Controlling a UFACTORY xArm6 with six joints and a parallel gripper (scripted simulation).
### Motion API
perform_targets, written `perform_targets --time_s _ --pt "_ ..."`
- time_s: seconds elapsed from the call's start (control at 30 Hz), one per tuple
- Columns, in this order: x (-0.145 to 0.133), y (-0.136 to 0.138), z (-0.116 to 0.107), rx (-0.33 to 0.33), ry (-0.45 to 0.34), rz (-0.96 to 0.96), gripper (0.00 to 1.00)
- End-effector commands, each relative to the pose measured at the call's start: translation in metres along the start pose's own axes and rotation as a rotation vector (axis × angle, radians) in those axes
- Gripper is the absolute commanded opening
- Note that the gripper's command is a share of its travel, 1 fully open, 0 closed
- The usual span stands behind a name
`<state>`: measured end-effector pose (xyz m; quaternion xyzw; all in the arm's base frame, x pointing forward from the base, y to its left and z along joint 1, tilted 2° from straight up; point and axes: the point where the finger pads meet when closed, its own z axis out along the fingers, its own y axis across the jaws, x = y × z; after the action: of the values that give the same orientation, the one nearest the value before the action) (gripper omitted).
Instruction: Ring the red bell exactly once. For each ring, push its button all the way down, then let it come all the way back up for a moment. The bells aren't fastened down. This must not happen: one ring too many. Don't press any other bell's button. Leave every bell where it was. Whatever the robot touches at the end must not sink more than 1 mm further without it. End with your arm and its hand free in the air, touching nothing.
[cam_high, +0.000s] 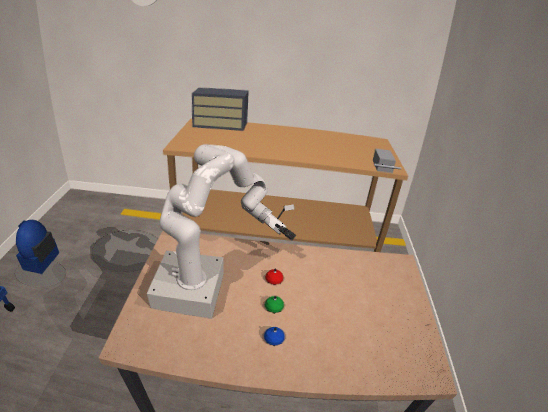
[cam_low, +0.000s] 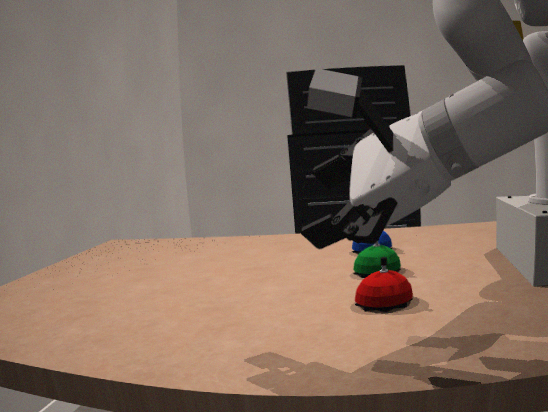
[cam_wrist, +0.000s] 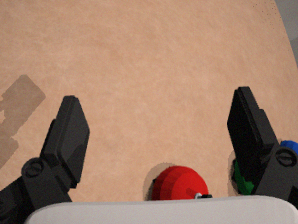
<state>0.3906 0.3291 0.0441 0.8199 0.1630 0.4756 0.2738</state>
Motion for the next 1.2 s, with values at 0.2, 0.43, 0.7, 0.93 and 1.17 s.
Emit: perform_targets --time_s 0.2,0.43,0.7,0.93,1.17 --pt "-0.071 0.056 0.012 -0.069 -0.439 0.291 1.00" --pt "-0.093 0.068 0.007 -0.099 -0.621 0.455 1.00" --pt "-0.114 0.079 -0.004 -0.141 -0.847 0.711 1.00" --pt "-0.117 0.081 -0.007 -0.154 -0.913 0.799 1.00" --pt "-0.118 0.087 -0.013 -0.192 -1.077 1.056 1.00"
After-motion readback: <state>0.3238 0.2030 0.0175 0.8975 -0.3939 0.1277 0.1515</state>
